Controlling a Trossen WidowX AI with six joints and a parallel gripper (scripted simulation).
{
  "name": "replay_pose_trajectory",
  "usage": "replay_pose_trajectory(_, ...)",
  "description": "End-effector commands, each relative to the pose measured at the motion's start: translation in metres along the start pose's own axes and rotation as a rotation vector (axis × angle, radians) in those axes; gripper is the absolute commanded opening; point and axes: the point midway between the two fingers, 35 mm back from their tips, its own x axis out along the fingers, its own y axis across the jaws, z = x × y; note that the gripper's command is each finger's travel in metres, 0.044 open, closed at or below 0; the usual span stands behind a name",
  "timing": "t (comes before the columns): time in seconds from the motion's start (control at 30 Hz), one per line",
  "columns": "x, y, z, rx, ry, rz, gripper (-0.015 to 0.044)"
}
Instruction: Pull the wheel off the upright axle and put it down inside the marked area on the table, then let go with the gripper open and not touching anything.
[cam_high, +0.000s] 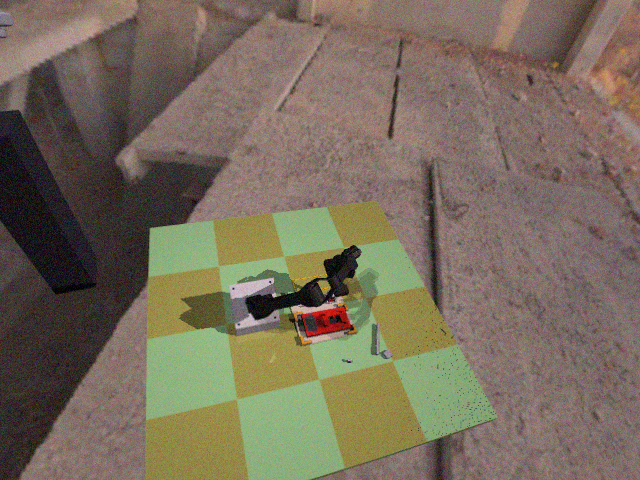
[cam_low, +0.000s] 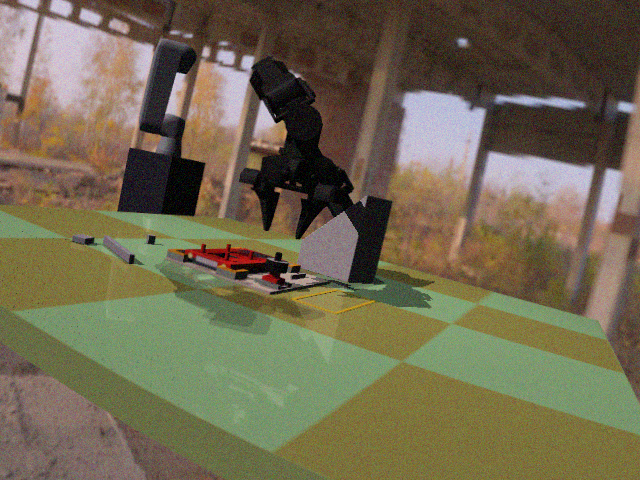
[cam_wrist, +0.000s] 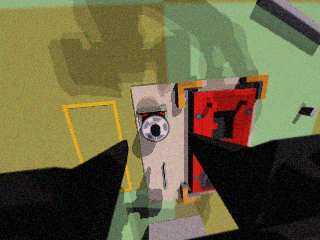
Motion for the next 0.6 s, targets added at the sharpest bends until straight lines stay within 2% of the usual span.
replay_pose_trajectory(0.0,0.027,0.0,-0.003,-0.011,0.009,-0.007,0.03)
replay_pose_trajectory(0.13,0.053,0.0,-0.004,-0.01,0.01,-0.01,0.03)
replay_pose_trajectory(0.27,0.057,0.0,-0.004,-0.01,0.01,-0.011,0.03)
replay_pose_trajectory(0.4,0.053,-0.001,-0.004,-0.003,0.021,-0.009,0.0195)
replay_pose_trajectory(0.57,0.053,-0.001,-0.004,-0.003,0.021,-0.009,0.0162)
